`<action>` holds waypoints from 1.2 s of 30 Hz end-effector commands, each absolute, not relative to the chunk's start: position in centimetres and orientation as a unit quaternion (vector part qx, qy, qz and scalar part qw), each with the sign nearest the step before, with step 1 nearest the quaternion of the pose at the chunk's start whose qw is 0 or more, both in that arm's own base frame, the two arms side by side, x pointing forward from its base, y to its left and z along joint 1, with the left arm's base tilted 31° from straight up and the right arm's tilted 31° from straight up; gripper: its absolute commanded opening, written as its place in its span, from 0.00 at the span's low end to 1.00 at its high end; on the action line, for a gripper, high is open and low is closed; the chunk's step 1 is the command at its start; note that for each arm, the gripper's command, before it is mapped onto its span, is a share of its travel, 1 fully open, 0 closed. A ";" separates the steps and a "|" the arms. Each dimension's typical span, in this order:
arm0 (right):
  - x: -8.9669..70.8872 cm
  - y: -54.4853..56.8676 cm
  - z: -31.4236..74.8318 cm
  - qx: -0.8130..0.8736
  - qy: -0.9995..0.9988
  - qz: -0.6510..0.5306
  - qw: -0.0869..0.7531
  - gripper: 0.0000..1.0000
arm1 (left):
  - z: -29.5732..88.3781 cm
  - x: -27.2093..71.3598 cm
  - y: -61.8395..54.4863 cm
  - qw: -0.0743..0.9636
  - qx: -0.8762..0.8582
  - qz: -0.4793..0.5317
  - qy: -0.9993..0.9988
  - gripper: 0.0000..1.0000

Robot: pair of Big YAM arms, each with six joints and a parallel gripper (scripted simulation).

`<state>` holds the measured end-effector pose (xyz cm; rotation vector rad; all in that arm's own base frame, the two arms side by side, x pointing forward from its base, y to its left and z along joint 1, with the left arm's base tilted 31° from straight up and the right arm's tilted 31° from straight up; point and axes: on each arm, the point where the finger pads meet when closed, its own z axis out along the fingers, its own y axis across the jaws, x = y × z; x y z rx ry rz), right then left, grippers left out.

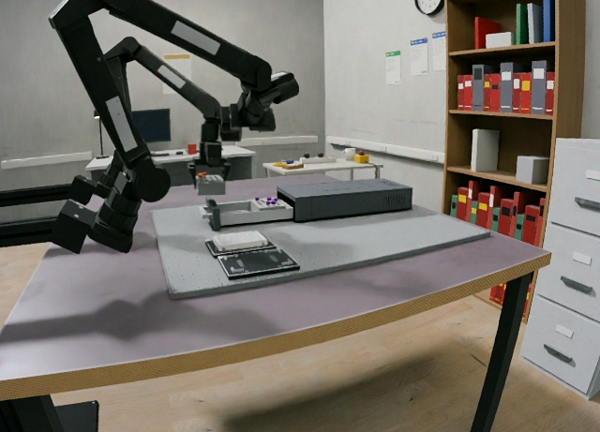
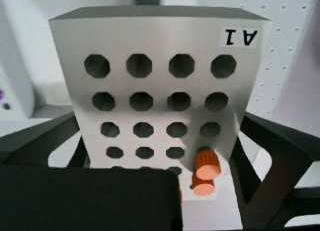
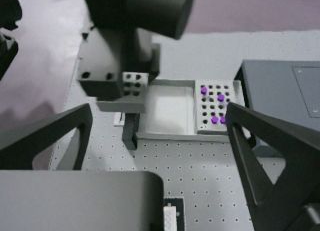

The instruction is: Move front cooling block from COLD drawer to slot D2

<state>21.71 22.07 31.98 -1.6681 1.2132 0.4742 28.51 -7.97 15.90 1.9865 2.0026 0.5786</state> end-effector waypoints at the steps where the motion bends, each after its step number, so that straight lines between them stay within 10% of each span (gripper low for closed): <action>1: 22.0 22.8 35.6 -0.694 0.472 0.183 0.512 1.00 | 15.8 24.8 -9.7 0.168 0.668 0.203 0.696 0.84; 36: 22.0 22.8 35.6 -0.694 0.472 0.183 0.512 1.00 | 5.9 23.3 -18.3 0.183 0.684 0.209 0.675 0.84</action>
